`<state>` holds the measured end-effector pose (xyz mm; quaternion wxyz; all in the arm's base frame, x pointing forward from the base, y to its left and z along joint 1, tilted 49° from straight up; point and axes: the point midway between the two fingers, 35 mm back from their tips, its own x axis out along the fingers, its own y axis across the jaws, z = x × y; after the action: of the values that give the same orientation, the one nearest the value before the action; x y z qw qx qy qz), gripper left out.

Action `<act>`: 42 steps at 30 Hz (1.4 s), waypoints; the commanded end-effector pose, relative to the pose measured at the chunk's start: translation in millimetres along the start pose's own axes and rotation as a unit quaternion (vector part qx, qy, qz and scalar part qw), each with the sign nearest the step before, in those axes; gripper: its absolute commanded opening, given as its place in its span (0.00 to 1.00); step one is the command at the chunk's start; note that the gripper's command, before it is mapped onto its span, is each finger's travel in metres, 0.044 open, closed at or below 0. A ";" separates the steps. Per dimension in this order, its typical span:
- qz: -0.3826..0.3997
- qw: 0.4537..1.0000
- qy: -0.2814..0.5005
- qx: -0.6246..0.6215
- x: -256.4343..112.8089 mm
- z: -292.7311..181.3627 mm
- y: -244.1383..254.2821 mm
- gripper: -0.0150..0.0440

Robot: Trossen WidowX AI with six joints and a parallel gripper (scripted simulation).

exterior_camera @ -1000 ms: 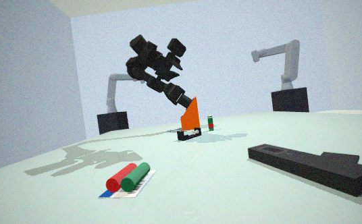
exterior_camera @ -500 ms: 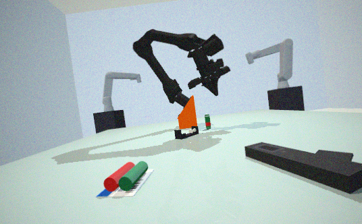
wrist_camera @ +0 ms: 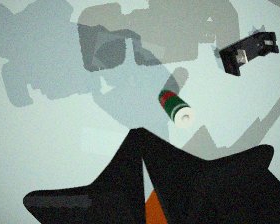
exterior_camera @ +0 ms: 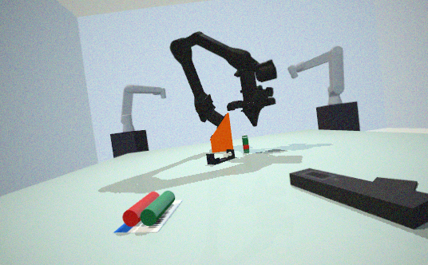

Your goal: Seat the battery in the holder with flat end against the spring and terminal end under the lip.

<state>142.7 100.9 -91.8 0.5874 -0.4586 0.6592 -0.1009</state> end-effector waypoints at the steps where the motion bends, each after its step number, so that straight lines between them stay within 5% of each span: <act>1: -0.009 1.000 0.009 -0.007 36.8 -6.9 -3.8 0.25; 42: -0.011 1.000 0.010 -0.007 49.2 -7.4 -61.3 0.25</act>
<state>169.9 32.1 -86.1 0.5791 -0.4645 0.6613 -0.1074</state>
